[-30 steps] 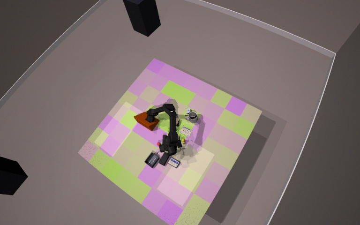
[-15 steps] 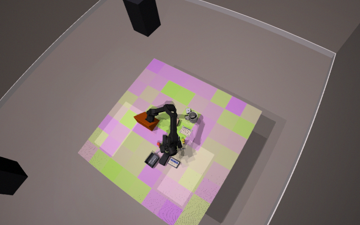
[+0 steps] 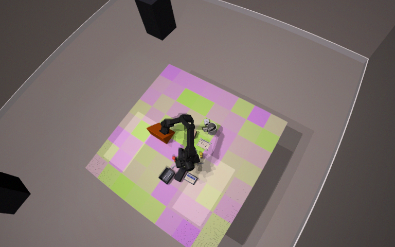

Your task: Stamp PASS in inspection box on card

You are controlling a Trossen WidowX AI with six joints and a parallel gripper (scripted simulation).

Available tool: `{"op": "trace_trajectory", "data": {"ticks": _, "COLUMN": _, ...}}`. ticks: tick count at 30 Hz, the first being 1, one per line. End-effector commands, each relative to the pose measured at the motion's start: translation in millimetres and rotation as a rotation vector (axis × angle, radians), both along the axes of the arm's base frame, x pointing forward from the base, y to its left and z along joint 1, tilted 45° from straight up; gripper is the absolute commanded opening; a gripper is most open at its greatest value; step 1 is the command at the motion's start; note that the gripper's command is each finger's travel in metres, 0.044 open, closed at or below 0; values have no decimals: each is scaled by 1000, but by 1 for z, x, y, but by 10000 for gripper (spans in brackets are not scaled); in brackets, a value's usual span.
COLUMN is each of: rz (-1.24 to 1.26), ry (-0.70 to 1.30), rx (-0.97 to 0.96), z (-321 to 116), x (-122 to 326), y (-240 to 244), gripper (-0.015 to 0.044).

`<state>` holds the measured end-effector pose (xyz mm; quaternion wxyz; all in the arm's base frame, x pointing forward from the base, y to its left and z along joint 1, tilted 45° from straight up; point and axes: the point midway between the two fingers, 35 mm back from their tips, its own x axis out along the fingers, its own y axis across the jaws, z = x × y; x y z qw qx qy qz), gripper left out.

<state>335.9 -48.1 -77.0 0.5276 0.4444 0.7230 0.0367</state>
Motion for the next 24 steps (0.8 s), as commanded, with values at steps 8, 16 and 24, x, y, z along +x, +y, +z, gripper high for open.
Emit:
{"op": "trace_trajectory", "data": {"ticks": 8, "rz": -2, "ry": 3, "rx": -4, "z": 56, "x": 8, "y": -58, "gripper": 270}}
{"op": "trace_trajectory", "data": {"ticks": 16, "rz": -2, "ry": 4, "rx": -1, "z": 84, "x": 5, "y": -82, "gripper": 270}}
{"op": "trace_trajectory", "data": {"ticks": 24, "rz": -2, "ry": 4, "rx": -1, "z": 84, "x": 5, "y": -82, "gripper": 270}}
